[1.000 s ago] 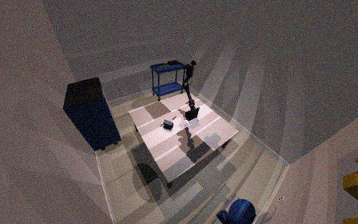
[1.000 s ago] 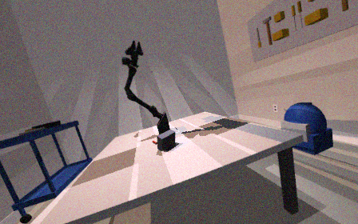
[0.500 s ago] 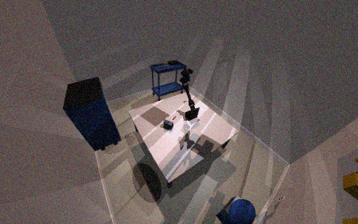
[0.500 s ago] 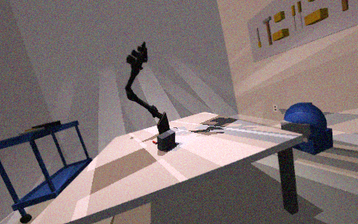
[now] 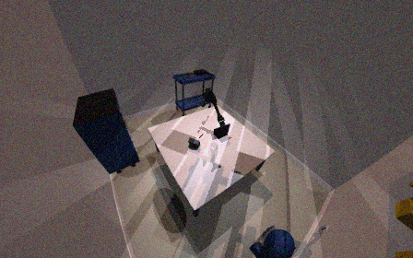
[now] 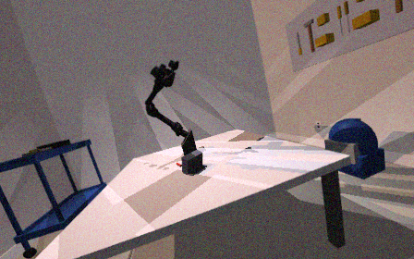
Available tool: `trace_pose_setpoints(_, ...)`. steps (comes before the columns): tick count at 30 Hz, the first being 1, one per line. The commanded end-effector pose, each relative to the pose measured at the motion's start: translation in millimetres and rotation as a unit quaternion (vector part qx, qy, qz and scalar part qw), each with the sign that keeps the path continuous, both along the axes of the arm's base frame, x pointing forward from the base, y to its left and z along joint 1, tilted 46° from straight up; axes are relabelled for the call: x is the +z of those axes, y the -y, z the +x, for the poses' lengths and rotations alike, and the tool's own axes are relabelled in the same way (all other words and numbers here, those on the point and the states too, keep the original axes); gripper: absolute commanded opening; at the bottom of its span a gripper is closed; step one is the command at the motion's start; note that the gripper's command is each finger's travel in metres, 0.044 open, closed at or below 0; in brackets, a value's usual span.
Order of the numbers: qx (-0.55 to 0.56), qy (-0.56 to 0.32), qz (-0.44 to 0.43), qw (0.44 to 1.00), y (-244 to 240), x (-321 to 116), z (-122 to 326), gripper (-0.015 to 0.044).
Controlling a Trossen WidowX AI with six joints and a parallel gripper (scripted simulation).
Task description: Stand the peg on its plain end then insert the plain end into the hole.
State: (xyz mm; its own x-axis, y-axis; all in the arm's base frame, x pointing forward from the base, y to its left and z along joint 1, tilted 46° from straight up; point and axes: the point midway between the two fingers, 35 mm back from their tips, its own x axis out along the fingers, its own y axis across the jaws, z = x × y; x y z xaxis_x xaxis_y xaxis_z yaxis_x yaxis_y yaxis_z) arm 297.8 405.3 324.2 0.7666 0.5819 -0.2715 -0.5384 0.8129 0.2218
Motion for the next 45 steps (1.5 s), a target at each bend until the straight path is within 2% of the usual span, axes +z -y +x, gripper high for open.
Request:
trace_pose_setpoints(1,-0.043,-0.005,-0.068,0.997,30.1,-31.6,29.5,0.044)
trace_pose_setpoints(12,-0.129,-0.039,-0.226,0.965,116.1,-101.2,80.8,0.044)
trace_pose_setpoints(23,-0.19,-0.102,-0.378,0.9,216.9,-163.9,103.2,0.044)
trace_pose_setpoints(34,-0.216,-0.192,-0.511,0.809,320.5,-216.1,93.4,0.044)
trace_pose_setpoints(45,-0.204,-0.302,-0.612,0.701,414.7,-255.4,54.4,0.044)
